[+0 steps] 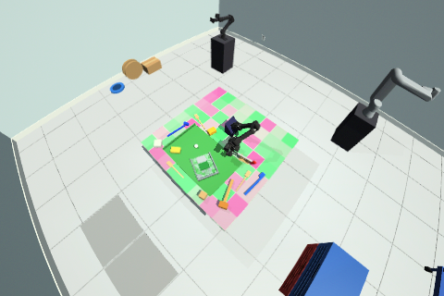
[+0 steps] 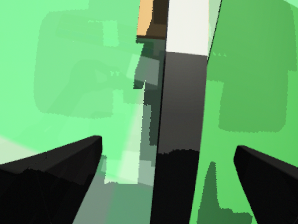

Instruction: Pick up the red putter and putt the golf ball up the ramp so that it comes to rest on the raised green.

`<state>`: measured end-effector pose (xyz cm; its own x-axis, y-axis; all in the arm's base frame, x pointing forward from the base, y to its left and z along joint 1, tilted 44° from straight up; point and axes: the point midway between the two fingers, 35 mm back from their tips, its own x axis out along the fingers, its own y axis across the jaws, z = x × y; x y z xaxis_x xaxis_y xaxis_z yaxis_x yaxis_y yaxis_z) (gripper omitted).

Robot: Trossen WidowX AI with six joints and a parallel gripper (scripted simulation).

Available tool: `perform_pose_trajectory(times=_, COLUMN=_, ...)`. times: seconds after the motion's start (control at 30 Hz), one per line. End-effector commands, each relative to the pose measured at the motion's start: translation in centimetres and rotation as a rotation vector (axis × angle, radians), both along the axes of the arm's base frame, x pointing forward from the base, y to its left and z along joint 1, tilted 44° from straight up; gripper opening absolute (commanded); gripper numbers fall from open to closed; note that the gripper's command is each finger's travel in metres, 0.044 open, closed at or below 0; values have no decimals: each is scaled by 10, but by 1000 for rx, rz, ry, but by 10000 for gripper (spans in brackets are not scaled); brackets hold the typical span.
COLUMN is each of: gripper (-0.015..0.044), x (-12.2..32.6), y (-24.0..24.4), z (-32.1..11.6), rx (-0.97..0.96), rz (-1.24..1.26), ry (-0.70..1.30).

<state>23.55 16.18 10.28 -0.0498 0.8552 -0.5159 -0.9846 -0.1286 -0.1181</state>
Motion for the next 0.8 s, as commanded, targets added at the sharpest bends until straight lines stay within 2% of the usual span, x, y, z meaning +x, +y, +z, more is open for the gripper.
perform_pose_trajectory(times=0.0, gripper=282, x=0, y=0, z=0, rx=0, rz=1, ry=-1)
perform_pose_trajectory(times=0.3, gripper=46, x=0, y=0, z=0, rx=0, rz=1, ry=-1)
perform_pose_trajectory(times=0.53, gripper=0, x=0, y=-1, z=1, rx=-1, rz=1, ry=-1)
perform_pose_trajectory(times=0.77, gripper=0, x=4, y=-18, z=14, rx=-13, rz=-1, ry=-2)
